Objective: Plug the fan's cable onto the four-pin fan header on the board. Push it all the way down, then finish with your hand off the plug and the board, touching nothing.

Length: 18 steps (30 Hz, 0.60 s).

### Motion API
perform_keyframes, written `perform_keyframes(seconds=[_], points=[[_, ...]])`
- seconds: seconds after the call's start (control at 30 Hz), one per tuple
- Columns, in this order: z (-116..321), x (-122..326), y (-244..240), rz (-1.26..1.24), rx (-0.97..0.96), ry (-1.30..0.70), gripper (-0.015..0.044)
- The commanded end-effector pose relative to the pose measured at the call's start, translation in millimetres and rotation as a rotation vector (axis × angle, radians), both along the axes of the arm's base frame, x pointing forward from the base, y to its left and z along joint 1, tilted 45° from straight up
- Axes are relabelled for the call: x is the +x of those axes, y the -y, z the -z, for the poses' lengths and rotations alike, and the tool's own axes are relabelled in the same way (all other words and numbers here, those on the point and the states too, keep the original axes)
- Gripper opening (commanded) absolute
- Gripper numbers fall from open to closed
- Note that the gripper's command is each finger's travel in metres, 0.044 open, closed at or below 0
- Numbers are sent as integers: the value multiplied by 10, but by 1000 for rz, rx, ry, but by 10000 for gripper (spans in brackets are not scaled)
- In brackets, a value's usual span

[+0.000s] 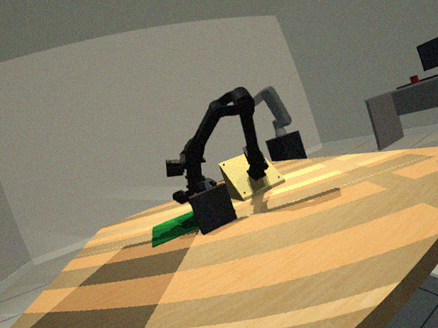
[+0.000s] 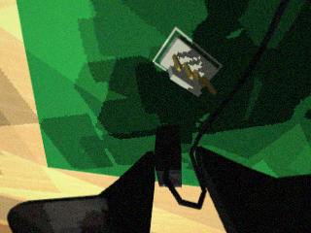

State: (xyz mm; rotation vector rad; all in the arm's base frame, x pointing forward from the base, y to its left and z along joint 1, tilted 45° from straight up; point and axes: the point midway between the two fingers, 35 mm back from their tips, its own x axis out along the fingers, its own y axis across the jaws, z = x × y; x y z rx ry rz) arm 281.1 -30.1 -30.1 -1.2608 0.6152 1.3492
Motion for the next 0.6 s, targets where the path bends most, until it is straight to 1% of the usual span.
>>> perform_keyframes(seconds=[0.0, 0.37, 0.43, 0.57], points=[[-2, 2, 0, -1, 0, 0, 130], [-2, 2, 0, -1, 0, 0, 56], [-15, 4, 16, -1, -1, 0, 4], [-92, 15, 107, 0, -2, -1, 0]])
